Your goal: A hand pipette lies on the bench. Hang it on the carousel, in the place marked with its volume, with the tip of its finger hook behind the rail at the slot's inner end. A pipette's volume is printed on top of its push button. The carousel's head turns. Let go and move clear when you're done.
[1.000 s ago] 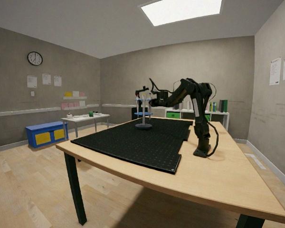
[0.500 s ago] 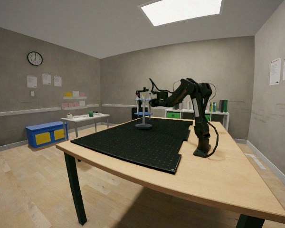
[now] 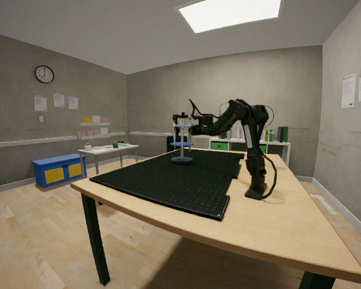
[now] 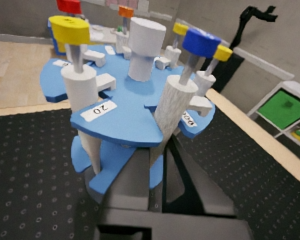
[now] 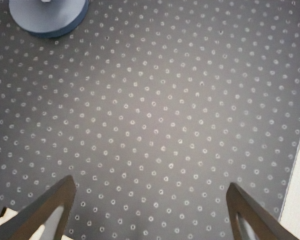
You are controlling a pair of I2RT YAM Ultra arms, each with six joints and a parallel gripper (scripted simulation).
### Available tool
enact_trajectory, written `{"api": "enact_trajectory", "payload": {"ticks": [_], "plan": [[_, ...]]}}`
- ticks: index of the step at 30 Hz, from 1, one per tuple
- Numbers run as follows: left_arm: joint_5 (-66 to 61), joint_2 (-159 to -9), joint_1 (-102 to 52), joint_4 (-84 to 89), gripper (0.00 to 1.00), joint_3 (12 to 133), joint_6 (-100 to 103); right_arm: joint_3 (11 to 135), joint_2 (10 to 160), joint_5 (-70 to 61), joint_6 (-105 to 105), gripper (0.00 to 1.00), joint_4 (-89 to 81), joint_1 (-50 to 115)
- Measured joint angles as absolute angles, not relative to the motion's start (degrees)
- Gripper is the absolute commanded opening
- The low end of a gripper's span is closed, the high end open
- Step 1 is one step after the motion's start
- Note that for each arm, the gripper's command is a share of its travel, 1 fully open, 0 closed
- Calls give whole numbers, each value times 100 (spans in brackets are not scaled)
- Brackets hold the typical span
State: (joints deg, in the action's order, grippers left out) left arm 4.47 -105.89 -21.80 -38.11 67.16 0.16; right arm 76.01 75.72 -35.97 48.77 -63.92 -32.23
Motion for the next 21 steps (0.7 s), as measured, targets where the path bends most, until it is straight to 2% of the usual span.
{"api": "enact_trajectory", "payload": {"ticks": [14, 21], "plan": [[447, -10589, -2180, -3811, 12, 6716, 16, 7601, 7572, -3597, 4877, 100, -6392, -3223], [1249, -10680, -2464, -3809, 12, 6803, 16, 7601, 7572, -3597, 4877, 100, -6392, -3223]]}}
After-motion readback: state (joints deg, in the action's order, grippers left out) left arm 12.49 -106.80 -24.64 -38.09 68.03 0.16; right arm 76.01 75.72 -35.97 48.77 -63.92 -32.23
